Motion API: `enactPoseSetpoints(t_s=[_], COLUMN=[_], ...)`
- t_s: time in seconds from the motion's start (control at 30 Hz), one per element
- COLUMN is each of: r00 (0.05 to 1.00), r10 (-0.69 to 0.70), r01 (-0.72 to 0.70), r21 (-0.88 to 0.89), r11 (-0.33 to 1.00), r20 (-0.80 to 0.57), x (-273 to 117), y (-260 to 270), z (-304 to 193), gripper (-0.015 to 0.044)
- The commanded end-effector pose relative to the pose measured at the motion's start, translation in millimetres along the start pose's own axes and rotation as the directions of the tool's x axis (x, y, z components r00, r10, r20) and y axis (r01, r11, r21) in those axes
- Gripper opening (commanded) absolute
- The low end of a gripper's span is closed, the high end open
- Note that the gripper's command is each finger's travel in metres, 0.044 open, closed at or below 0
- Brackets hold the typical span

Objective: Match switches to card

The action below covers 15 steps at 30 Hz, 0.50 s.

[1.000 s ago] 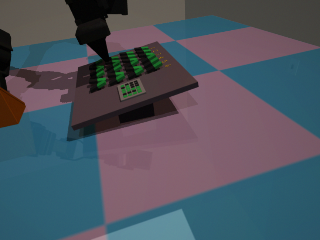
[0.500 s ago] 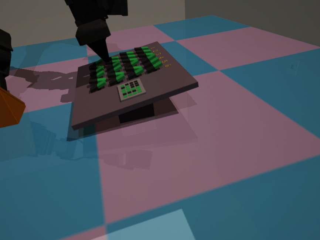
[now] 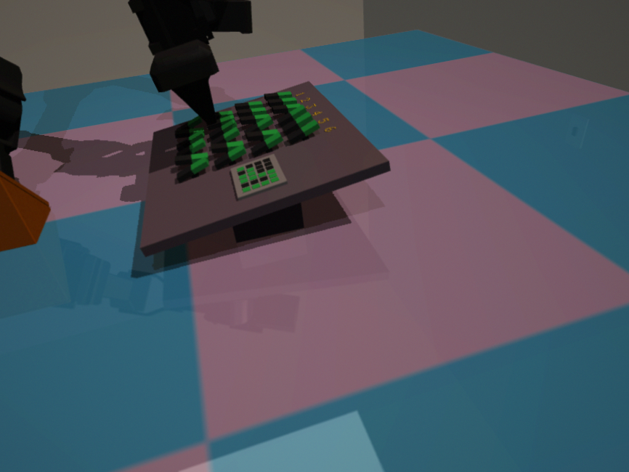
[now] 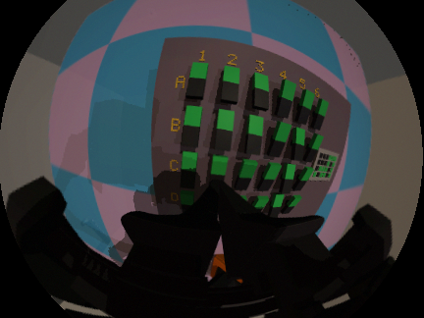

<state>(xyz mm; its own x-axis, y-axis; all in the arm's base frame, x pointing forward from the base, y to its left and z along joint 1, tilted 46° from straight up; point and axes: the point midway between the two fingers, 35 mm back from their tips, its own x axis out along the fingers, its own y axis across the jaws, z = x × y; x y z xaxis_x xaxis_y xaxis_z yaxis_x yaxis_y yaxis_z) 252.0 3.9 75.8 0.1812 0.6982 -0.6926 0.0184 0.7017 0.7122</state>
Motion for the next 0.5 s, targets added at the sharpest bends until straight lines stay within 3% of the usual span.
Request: enactPoseSetpoints(t_s=[0.0,0.17,0.33,0.47], r00=[1.0,1.0,1.0,1.0], r10=[0.002,-0.001,-0.003,0.0], r01=[-0.002,0.001,0.003,0.0], r21=[0.001,-0.001,0.002,0.002], r11=[1.0,1.0,1.0,1.0], r20=[0.001,0.0,-0.022,-0.026], x=[0.7,-1.4,-54.9,-63.3], y=[0.5,-0.2,-1.0,-0.2], z=[0.2,0.4,3.2,2.6], gripper=[0.0,0.0,0.0,0.0])
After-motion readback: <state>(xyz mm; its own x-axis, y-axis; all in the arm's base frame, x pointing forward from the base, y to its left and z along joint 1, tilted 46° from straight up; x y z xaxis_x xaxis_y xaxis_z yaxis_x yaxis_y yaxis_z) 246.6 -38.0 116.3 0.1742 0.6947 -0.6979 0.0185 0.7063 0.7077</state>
